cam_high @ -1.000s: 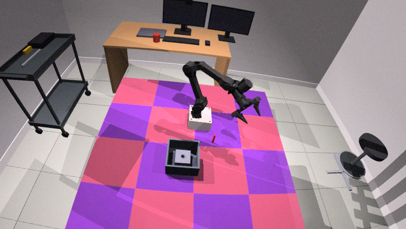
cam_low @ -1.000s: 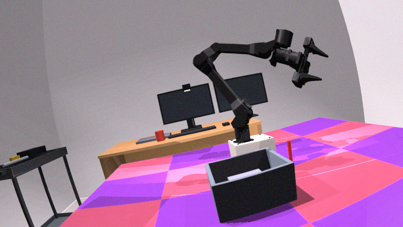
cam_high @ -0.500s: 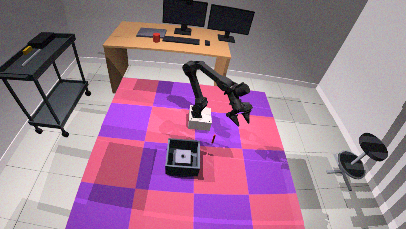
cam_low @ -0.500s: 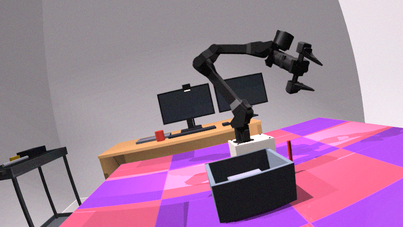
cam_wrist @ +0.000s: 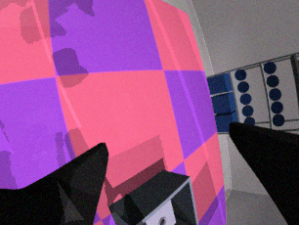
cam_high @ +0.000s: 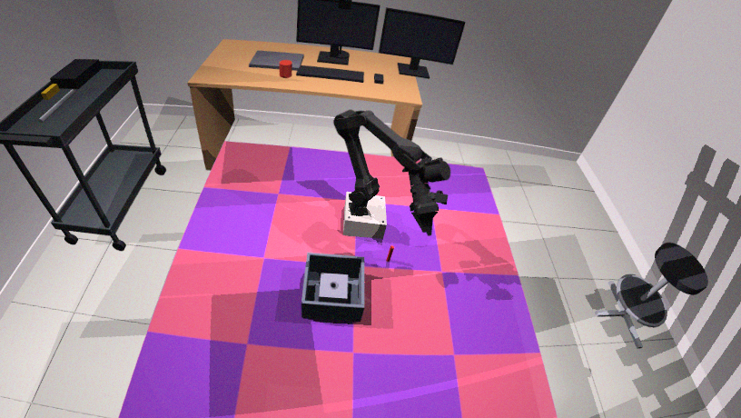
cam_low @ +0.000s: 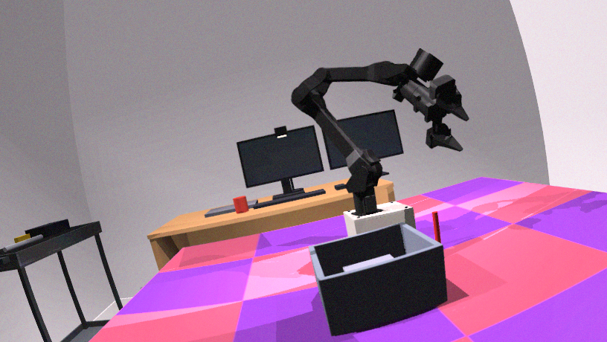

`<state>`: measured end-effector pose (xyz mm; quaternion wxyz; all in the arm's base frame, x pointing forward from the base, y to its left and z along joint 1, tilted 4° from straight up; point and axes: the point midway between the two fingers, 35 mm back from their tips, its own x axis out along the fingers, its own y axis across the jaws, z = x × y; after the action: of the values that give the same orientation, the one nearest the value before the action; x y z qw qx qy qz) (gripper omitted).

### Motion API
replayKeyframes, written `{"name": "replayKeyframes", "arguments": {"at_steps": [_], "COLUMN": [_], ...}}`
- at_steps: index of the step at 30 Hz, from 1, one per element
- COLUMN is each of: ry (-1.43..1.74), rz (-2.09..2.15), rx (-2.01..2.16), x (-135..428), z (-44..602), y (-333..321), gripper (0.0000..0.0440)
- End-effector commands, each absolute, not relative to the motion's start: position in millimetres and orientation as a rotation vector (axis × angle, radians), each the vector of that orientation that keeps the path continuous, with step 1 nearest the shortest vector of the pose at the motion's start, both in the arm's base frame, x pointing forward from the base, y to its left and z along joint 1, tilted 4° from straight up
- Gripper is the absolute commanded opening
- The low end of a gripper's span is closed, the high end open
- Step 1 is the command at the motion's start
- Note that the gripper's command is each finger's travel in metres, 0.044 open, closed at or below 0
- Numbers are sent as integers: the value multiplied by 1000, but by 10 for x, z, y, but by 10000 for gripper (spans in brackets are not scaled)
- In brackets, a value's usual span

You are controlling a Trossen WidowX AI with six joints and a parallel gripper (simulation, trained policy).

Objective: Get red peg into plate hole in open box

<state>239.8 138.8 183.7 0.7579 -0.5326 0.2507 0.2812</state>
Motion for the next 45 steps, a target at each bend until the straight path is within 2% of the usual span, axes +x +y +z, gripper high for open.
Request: {"name": "replayKeyframes", "arguments": {"at_steps": [1,24,45], "ry": [633,1091,1406], "rz": [574,212,-311], "rx": [-1051,-424,65], "x": [2359,2053,1712], "z": [1761,1341,968], "y": [1294,874,693], "gripper": [440,440,440]}}
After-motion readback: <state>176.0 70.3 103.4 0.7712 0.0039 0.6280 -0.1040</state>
